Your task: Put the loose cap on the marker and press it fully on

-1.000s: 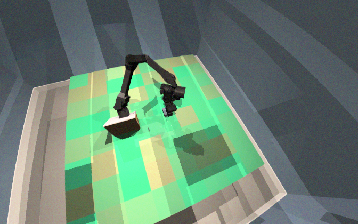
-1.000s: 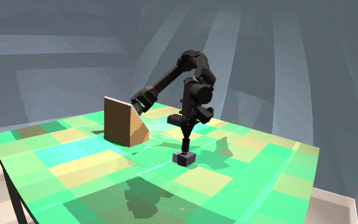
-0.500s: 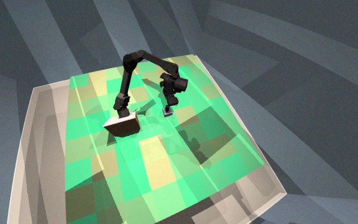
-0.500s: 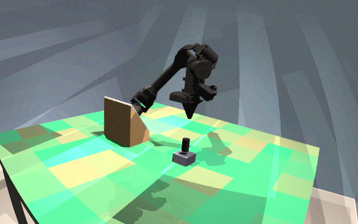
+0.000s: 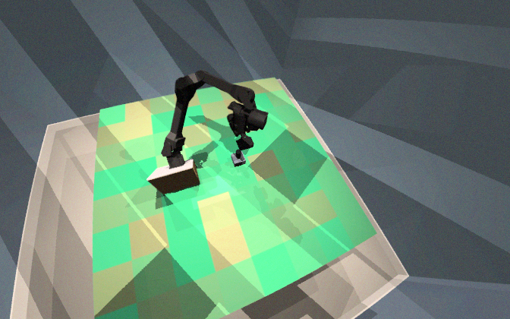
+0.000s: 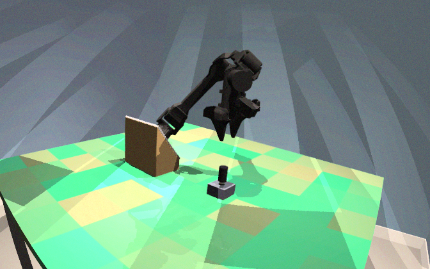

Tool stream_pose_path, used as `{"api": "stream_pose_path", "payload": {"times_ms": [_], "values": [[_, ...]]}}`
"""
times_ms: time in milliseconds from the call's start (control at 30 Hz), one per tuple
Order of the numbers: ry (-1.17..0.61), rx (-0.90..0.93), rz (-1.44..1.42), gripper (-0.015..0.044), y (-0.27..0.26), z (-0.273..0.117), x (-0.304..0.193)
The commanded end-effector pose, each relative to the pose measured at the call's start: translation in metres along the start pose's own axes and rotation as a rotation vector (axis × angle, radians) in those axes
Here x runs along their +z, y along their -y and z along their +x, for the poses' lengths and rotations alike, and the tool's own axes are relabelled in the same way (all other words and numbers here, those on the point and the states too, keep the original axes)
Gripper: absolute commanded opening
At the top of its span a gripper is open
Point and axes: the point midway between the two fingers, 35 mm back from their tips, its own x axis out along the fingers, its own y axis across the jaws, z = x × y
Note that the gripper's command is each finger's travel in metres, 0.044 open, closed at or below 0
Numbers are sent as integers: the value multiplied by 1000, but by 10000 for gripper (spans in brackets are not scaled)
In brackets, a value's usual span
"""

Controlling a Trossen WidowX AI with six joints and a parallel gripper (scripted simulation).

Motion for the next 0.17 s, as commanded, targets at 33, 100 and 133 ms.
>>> {"api": "stream_pose_path", "payload": {"times_ms": [33, 100, 133], "values": [[-1, -3, -3, 420, 1, -1, 0], [-1, -3, -3, 440, 1, -1, 0], [-1, -3, -3, 440, 1, -1, 0]]}}
